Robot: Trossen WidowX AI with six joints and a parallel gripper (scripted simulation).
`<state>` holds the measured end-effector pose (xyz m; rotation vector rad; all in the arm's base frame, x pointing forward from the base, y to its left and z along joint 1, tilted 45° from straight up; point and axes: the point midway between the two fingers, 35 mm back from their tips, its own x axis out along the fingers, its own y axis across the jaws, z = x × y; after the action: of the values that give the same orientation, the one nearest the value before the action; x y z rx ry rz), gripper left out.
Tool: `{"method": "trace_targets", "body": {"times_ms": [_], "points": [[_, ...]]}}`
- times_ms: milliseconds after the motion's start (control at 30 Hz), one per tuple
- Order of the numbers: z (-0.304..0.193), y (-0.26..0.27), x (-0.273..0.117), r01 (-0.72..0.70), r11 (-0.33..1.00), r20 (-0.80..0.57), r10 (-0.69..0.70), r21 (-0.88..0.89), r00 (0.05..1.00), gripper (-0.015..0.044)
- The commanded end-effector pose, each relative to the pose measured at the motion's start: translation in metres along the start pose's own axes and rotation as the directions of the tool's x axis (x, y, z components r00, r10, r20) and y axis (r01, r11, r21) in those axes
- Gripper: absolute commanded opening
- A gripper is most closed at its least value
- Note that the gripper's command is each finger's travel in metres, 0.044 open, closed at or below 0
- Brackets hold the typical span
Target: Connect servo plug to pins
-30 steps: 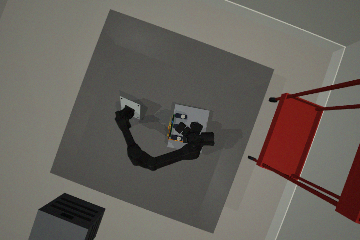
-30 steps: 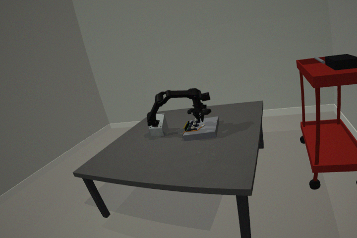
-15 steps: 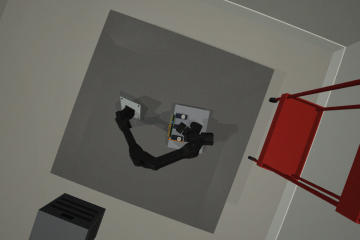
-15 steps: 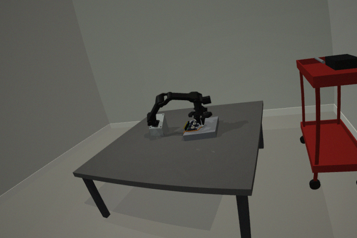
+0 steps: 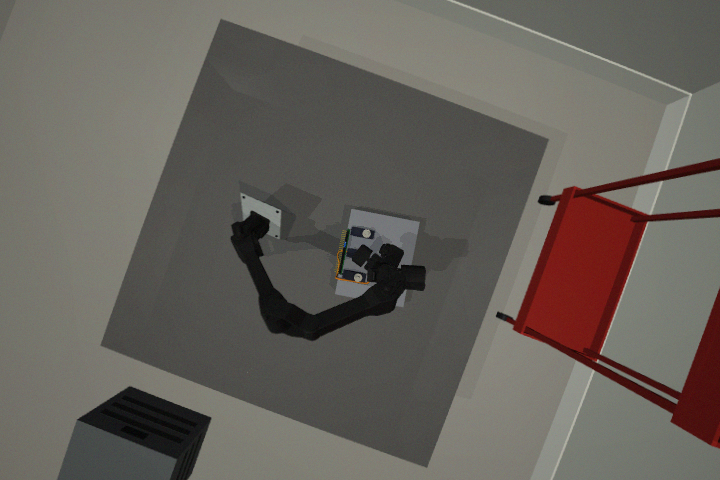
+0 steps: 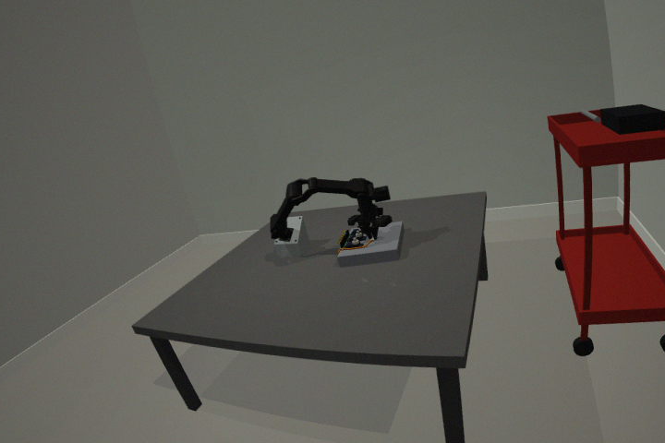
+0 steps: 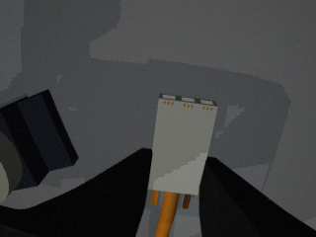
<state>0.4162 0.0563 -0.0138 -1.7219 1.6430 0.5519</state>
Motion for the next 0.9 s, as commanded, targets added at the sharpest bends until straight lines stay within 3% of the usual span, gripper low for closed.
{"method": "trace_targets", "body": {"times_ms": [0, 567, 867], "points": [[0.000, 0.000, 0.000, 0.004, 1.000, -0.003, -0.004, -0.007, 1.000, 0.0010], [0.001, 0.001, -0.059, 0.003, 1.000, -0.001, -0.003, -0.005, 1.000, 0.0000], [0.002, 0.025, -0.066, 0.001, 0.991, 0.005, -0.001, 0.137, 1.000, 0.0000]]}}
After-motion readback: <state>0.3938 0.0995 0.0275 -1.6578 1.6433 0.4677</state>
